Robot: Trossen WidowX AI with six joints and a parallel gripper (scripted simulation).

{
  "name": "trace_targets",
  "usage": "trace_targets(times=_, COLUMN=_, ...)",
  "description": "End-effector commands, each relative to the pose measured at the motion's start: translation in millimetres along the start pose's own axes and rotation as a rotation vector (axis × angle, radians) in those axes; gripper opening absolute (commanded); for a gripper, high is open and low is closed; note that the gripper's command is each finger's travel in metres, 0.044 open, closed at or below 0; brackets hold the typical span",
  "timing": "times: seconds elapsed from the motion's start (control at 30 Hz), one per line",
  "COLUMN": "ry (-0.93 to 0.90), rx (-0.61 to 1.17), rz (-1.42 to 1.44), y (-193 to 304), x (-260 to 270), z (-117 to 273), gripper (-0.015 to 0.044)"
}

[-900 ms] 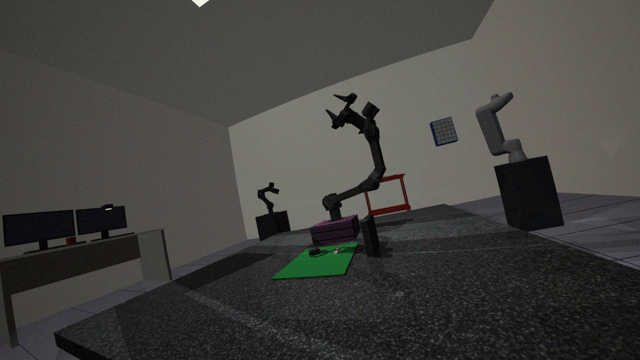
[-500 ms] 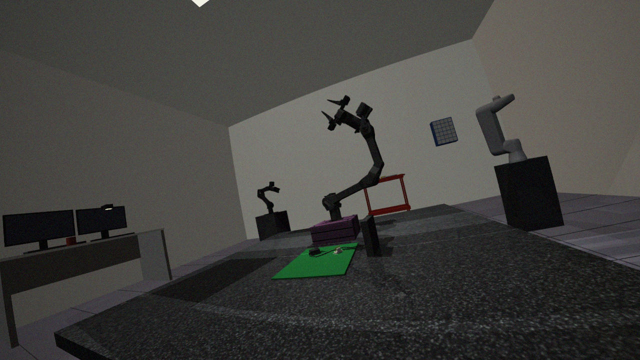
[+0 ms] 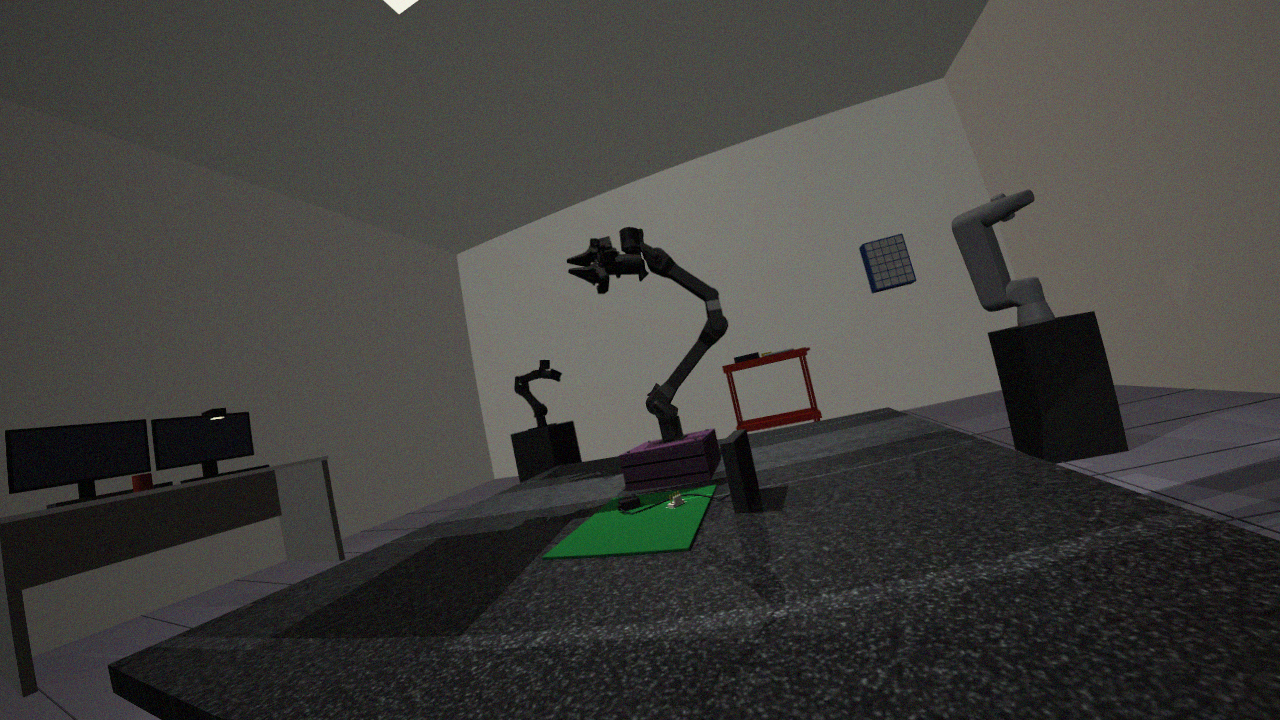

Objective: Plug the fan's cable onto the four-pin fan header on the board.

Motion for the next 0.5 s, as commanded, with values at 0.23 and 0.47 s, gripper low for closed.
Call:
trace_targets(times=0.23, ry=-0.477, rx=0.291, rz=-0.536, y=68.2, x=113.1, z=-121.3, gripper=0.0210)
trace_targets(times=0.47, ry=-0.702, rx=0.672, rz=-0.792, y=105.2, x=227.8, z=-151.0, gripper=0.0210)
Point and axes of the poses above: the point midway between the two fingers, 35 mm back from their tips, its own z axis back along the fingers, its own x axis across the jaws, y = z × x, the point moved 1 cm from there along z, back along the fingers, and after that the axes turned 15 degrees about -z, right-handed, at the moved point
